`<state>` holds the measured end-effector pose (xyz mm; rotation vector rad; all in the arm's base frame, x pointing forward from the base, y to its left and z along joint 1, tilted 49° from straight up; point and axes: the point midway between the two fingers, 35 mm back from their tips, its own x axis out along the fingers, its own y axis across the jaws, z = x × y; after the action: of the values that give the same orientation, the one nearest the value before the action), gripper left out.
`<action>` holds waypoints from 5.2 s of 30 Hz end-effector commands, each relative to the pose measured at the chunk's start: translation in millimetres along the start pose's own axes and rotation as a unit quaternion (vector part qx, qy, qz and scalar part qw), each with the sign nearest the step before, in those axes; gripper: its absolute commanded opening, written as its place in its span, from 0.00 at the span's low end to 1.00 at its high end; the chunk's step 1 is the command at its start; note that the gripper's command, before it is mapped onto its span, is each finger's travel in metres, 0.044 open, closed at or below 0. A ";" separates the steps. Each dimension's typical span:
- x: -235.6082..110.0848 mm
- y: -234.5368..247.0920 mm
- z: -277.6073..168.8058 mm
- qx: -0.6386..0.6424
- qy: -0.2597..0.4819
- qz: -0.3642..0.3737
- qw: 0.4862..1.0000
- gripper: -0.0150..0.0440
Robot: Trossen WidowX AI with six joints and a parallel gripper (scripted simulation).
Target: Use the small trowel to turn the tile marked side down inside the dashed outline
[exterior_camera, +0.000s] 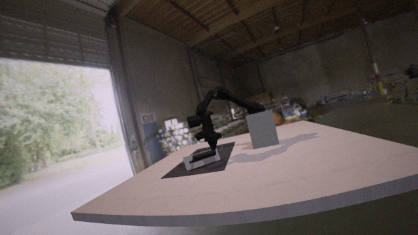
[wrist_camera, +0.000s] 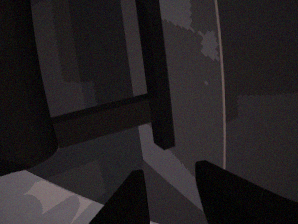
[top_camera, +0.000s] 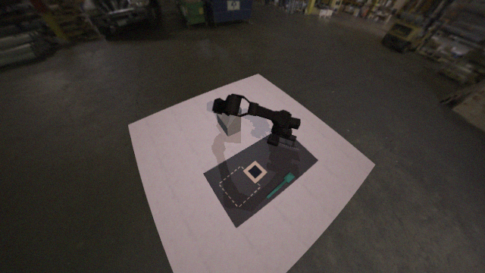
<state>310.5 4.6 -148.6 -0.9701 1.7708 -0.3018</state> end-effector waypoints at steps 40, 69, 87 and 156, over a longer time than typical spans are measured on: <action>-20.7 65.8 -2.7 -0.001 0.000 0.000 1.000 0.42; -20.3 64.0 -3.1 -0.006 -0.001 -0.002 1.000 0.34; -20.3 64.0 -3.1 -0.006 -0.001 -0.002 1.000 0.42; -14.1 -31.2 78.8 -0.002 -0.001 -0.002 1.000 0.71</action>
<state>397.7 19.3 -149.6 -0.9689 1.7618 -0.3000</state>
